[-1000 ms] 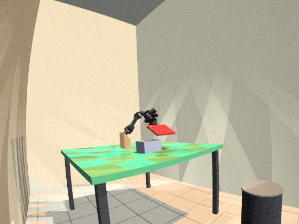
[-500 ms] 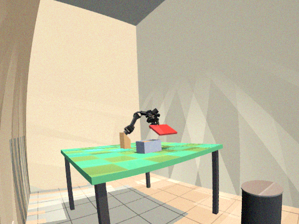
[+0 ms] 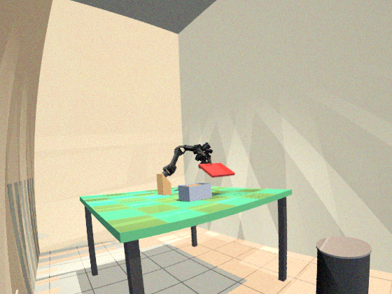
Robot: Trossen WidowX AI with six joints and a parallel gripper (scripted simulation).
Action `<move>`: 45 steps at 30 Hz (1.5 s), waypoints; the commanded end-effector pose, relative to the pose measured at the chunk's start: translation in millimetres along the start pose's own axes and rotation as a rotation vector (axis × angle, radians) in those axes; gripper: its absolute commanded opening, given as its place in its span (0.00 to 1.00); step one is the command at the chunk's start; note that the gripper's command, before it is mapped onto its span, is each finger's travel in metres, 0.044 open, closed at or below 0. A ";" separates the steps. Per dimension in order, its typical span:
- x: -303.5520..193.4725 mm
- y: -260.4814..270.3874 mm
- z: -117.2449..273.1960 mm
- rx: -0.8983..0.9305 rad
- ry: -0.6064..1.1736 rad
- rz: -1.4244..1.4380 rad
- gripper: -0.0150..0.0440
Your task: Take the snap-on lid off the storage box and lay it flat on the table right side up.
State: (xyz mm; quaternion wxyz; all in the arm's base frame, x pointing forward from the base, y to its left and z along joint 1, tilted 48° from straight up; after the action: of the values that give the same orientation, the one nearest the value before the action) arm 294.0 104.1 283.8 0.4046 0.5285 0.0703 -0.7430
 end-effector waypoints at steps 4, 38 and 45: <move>-15.8 -1.6 2.2 0.012 0.003 -0.004 0.25; -40.4 -21.3 -3.8 0.013 0.007 -0.005 0.25; -39.4 -25.3 -7.3 0.013 0.007 -0.006 0.25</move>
State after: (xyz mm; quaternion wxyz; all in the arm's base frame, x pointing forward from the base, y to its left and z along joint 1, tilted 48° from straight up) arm 286.1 144.7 307.3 0.4037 0.5324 0.0707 -0.7407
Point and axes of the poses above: the point midway between the two fingers, 35 mm back from their tips, its own z axis back along the fingers, its own y axis across the jaws, x = y × z, the point moved 3 cm from there along z, back along the fingers, and after that the axes turned 14 degrees about -z, right-handed, at the moved point
